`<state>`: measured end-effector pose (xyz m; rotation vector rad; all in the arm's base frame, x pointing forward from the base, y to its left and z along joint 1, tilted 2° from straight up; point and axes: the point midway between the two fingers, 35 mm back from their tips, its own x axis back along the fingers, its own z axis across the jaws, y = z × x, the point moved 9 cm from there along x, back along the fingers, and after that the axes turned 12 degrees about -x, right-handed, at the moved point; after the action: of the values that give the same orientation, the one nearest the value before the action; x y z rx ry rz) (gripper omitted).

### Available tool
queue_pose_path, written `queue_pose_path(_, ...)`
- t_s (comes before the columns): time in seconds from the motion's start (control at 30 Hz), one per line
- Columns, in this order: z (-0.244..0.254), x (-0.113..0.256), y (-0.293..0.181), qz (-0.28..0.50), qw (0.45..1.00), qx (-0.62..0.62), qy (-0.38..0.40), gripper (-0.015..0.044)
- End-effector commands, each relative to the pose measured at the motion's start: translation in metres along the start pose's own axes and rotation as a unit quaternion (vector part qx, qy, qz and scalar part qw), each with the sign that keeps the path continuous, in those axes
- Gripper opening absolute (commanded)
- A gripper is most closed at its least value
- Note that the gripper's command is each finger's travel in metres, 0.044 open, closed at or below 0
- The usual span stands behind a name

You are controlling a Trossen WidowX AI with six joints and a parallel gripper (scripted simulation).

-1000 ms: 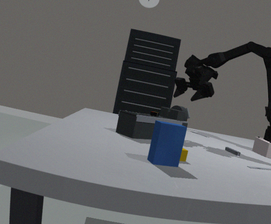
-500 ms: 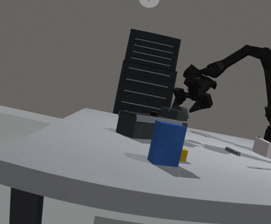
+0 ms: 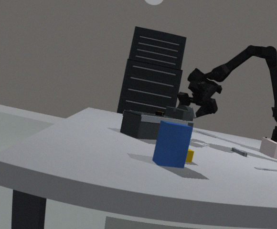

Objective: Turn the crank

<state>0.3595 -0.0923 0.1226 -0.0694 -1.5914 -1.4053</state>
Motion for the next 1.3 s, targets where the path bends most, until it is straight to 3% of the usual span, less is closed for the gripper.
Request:
queue_pose_path(0.0,-0.001,-0.008,-0.008,0.003,1.000,-0.005,0.003,0.0440)
queue_pose_path(0.63,-0.003,-0.026,-0.028,0.002,1.000,-0.005,0.003,0.0440)
queue_pose_path(1.17,-0.003,-0.026,-0.028,0.002,1.000,-0.005,0.003,0.0020)
queue_pose_path(1.27,-0.003,-0.026,-0.028,0.002,1.000,-0.005,0.003,0.0000)
